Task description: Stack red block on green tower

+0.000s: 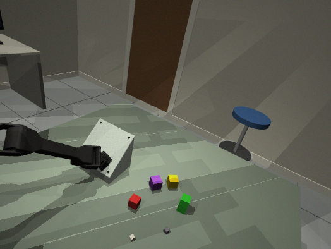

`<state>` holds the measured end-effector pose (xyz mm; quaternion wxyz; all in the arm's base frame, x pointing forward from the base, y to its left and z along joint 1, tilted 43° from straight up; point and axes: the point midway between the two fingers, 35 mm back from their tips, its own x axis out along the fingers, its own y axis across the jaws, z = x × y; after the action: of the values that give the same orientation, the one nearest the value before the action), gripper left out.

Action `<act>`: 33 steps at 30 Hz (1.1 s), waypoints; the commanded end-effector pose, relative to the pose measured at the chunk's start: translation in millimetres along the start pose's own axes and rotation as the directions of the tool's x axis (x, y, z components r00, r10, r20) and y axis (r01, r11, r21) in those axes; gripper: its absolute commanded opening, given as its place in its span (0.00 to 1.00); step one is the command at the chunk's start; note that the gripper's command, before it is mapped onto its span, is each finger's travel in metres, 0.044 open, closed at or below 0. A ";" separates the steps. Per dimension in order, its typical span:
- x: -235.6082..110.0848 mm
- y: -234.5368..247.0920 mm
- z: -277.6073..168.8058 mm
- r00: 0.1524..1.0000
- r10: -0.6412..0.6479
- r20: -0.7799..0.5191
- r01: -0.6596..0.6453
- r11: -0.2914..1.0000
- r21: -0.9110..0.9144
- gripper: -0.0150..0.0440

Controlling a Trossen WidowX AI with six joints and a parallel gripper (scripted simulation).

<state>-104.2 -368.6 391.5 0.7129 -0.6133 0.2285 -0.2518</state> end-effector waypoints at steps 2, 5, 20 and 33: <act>-0.5 0.1 0.0 1.000 0.002 -0.004 -0.002 1.000 0.006 1.00; -3.0 0.7 0.2 1.000 0.012 -0.024 -0.011 0.999 0.038 1.00; 82.8 34.9 38.2 0.980 0.180 0.087 -0.199 0.932 0.304 1.00; 153.2 59.3 102.5 0.927 0.318 0.200 -0.374 0.826 0.422 1.00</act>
<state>68.3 -384.9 347.6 0.8753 -0.4066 0.2235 -0.1363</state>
